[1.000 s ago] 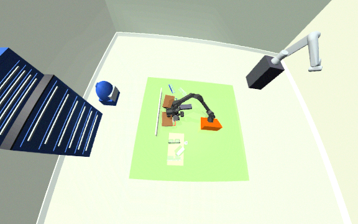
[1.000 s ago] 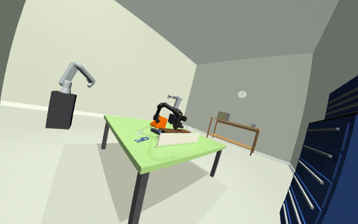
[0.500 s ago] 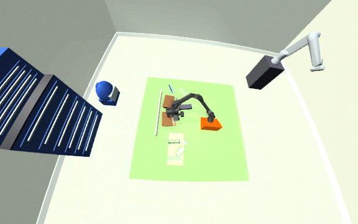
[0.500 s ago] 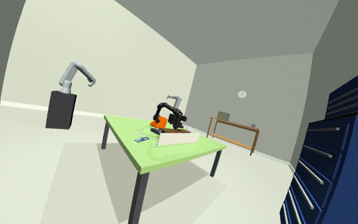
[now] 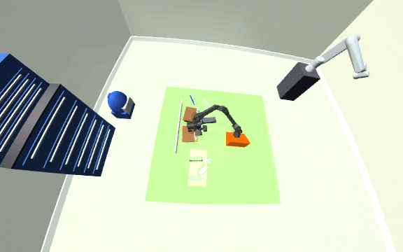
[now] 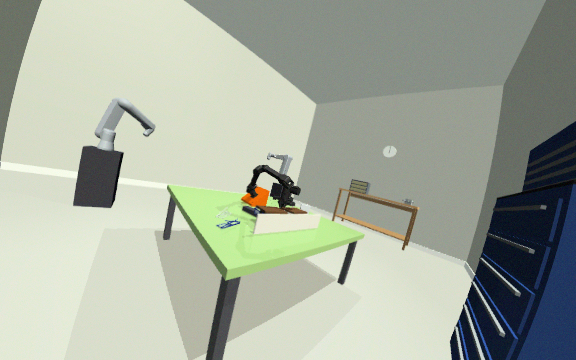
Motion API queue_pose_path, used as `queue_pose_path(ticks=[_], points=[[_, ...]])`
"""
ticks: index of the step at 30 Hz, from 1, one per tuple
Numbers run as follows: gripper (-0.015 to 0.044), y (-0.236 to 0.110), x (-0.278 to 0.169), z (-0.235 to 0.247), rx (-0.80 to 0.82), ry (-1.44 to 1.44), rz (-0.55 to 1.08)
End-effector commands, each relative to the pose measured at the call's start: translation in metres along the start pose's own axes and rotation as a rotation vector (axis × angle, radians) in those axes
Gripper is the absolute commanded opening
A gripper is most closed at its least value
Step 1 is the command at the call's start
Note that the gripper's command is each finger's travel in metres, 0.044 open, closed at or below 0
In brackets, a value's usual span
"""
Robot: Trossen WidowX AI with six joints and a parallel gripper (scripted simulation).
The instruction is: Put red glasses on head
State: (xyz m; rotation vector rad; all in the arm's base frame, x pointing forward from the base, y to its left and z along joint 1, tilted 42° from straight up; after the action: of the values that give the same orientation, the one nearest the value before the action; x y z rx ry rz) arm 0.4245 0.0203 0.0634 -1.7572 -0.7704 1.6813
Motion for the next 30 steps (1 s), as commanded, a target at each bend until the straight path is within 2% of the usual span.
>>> queue_pose_path(ticks=[1, 4, 12, 17, 23, 30], points=[[0.0026, 0.0, 0.0, 0.0, 0.0, 0.0, 0.0], [0.0105, 0.0, 0.0, 0.0, 0.0, 0.0, 0.0], [0.0107, 0.0, 0.0, 0.0, 0.0, 0.0, 0.0], [0.0107, -0.029, 0.0, 0.001, 0.003, -0.004, -0.004], [0.0107, -0.032, 0.0, 0.003, 0.003, -0.004, -0.004], [0.0107, -0.038, -0.004, 0.034, 0.005, -0.006, -0.005]])
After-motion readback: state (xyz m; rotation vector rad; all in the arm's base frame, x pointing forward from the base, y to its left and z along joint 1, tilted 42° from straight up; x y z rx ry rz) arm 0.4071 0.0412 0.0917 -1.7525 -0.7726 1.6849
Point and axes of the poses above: the point midway between the two fingers, 35 mm back from their tips, its own y axis out along the fingers, its own z axis across the jaws, x = y × z, the point moved 4 cm from there along -y, back along the fingers, and after that the axes turned 7 degrees about y, right-handed, at the moved point
